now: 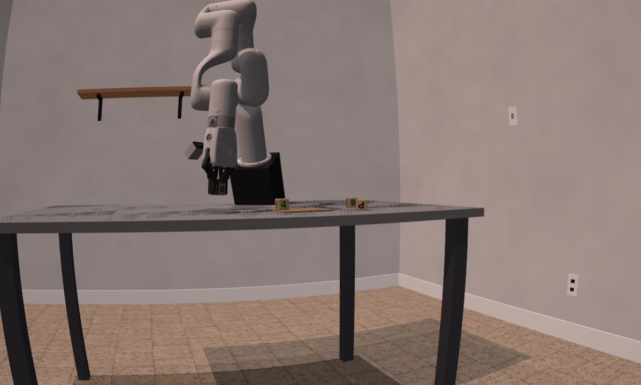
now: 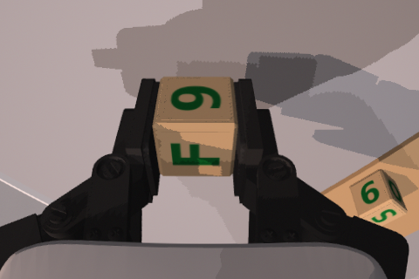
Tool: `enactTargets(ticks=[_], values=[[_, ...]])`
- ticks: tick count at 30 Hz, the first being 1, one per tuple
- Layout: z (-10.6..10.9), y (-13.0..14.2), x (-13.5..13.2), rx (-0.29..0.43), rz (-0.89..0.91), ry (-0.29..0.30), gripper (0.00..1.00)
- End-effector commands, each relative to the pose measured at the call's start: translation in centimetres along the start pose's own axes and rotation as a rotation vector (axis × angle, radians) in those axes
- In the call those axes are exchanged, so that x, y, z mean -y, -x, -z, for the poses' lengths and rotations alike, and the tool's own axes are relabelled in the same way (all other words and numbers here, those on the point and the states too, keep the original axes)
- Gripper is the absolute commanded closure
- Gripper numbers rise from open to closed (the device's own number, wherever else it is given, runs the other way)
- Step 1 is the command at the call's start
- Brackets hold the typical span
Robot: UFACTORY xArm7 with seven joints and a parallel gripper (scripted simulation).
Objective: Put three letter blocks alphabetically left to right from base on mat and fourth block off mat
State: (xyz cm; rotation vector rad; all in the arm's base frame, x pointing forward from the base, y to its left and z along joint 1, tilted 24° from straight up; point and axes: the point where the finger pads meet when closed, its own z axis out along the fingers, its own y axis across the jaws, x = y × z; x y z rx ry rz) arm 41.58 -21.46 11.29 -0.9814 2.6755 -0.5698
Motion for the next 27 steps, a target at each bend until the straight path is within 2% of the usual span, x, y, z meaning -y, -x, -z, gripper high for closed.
enactTargets(ticks=[1,9,17,27], values=[[1.3,0.1,0.1,0.026,0.004,0.04,0.73],[3.6,0.0,0.2,0.026,0.004,0.04,0.73],[5.0,0.0,0.3,0.026,0.004,0.04,0.73],[5.3,0.0,0.3,0.027,0.004,0.04,0.73]])
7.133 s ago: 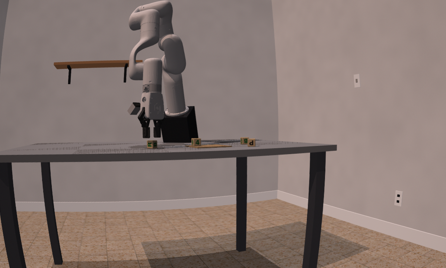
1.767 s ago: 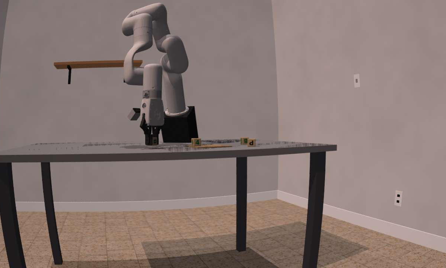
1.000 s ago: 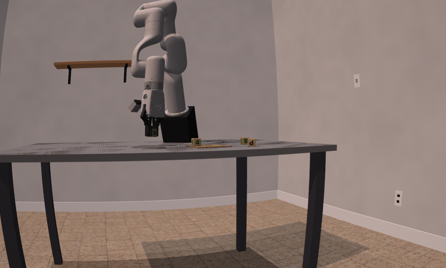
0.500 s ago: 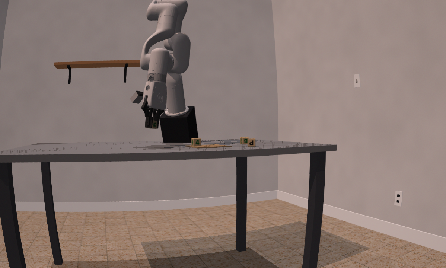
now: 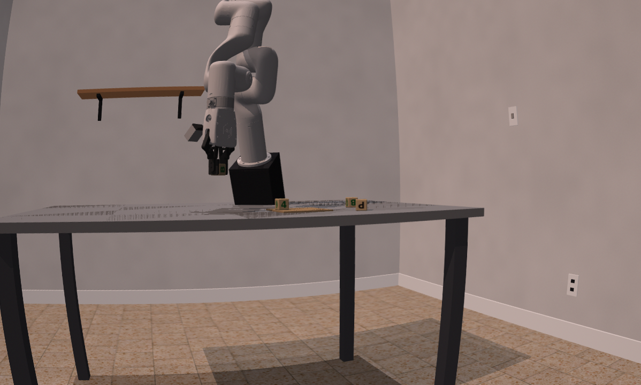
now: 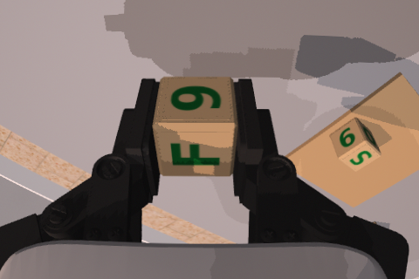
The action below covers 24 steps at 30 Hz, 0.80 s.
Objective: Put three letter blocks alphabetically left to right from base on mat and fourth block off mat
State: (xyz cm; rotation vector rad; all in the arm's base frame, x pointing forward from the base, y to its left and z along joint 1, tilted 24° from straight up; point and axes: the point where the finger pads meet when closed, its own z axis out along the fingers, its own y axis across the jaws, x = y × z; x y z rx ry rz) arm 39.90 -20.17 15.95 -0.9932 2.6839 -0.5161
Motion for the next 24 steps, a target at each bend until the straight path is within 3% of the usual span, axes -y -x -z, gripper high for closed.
enactTargets(ticks=[1,6,8,16,18,19,24], values=[[0.2,0.0,0.1,0.015,0.003,0.004,0.73],[0.2,0.2,0.0,0.015,0.011,0.004,0.73],[0.2,4.0,-2.5,0.02,0.143,0.011,0.73],[0.4,8.8,-6.8,0.025,0.334,0.015,0.73],[0.4,8.8,-6.8,0.025,0.334,0.015,0.73],[0.5,10.6,-8.8,0.026,0.415,0.016,0.73],[0.6,12.8,-11.7,0.026,0.531,0.014,0.73]])
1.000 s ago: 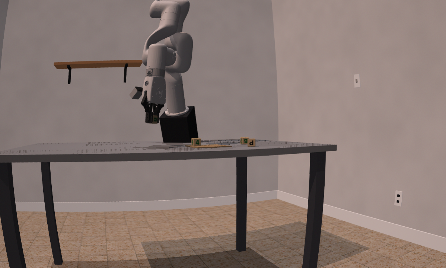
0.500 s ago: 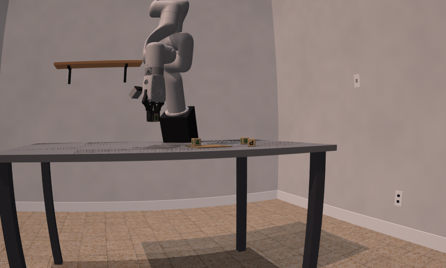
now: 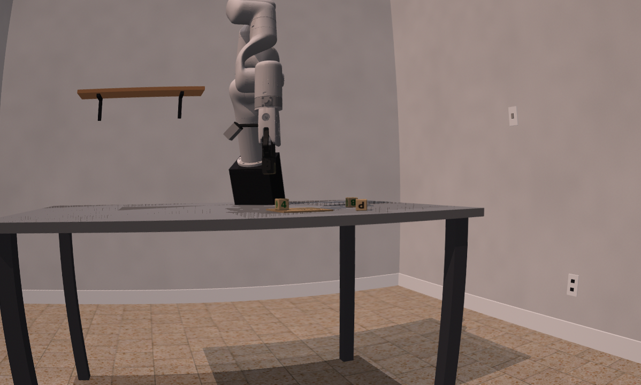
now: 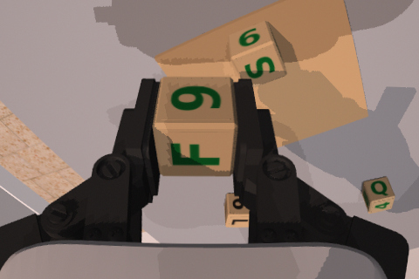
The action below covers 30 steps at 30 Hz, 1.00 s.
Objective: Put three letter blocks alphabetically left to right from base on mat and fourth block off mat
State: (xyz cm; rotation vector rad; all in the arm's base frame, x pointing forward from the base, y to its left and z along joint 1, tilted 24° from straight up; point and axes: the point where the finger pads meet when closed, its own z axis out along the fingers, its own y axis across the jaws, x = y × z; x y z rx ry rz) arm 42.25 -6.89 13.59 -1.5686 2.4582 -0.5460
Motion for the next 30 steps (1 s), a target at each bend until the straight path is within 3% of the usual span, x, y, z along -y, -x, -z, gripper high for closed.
enactTargets(ticks=[1,9,11,13,30], values=[[0.2,4.1,-2.0,-0.005,0.139,-0.002,0.73],[0.3,9.2,-6.1,-0.013,0.354,-0.006,0.73],[0.3,9.2,-6.1,-0.013,0.354,-0.006,0.73],[0.4,11.2,-8.2,-0.018,0.453,-0.01,0.73],[0.2,11.4,-8.4,-0.02,0.461,-0.01,0.73]])
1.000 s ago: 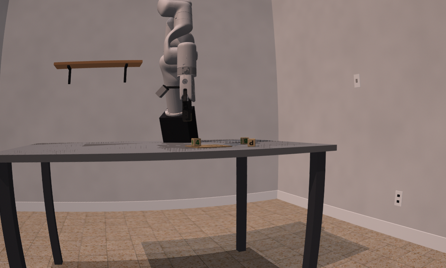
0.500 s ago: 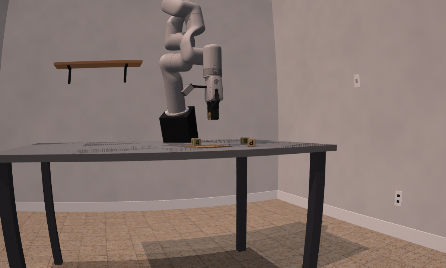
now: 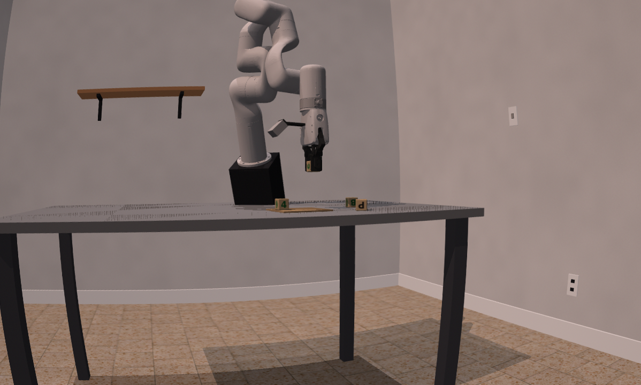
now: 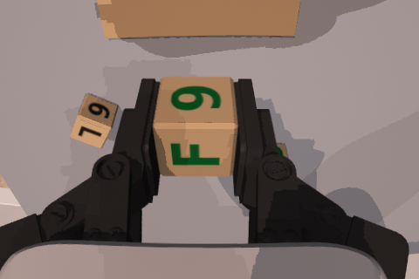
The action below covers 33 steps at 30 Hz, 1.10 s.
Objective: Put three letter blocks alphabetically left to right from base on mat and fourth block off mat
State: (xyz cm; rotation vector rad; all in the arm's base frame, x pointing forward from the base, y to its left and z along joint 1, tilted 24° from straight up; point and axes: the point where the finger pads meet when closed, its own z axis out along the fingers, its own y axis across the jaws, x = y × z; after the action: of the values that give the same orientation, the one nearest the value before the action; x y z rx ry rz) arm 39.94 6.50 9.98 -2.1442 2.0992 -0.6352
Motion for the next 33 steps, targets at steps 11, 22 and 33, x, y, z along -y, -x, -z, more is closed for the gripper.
enactTargets(ticks=[11,22,33], values=[[-3.7,0.1,0.2,-0.001,0.002,-0.002,0.73],[-7.6,0.1,0.3,-0.001,0.002,-0.002,0.73],[-9.6,0.1,0.3,-0.001,0.002,-0.002,0.73]])
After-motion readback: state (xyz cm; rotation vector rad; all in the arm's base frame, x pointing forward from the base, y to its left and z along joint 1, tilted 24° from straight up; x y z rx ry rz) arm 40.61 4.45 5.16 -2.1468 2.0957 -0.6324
